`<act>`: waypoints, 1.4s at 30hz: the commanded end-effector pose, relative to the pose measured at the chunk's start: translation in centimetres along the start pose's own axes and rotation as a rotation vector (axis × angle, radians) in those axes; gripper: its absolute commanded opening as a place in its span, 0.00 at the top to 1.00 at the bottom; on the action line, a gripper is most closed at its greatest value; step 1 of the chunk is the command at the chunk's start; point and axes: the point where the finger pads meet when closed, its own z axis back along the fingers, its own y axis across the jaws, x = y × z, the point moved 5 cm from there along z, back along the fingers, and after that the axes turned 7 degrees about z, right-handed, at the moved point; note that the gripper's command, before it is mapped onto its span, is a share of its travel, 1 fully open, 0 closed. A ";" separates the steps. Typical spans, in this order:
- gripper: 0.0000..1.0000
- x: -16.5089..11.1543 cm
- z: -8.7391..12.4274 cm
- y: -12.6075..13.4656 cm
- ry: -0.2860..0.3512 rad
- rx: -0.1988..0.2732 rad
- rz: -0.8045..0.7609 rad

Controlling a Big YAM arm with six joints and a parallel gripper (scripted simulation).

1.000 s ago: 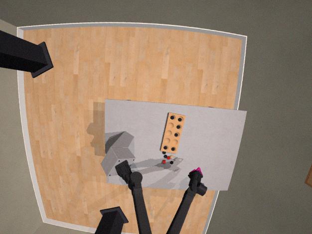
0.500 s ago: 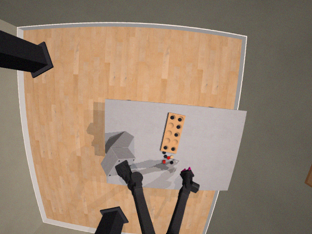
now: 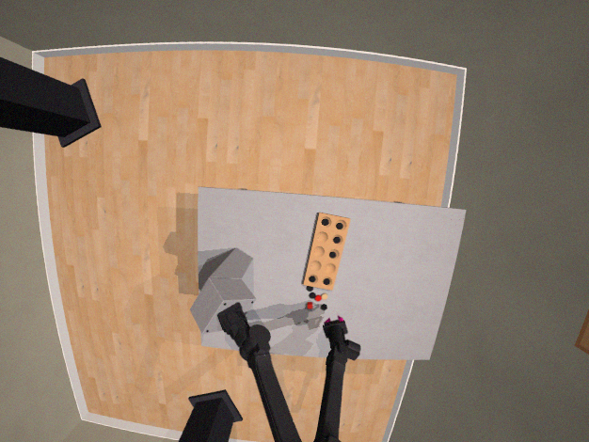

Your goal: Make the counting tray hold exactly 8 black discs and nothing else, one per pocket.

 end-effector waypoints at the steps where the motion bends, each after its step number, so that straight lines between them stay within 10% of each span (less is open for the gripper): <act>1: 0.56 -0.5 -1.1 -2.7 0.022 -0.070 -0.109; 42: 0.56 0.2 -2.6 -3.2 0.003 -0.072 -0.153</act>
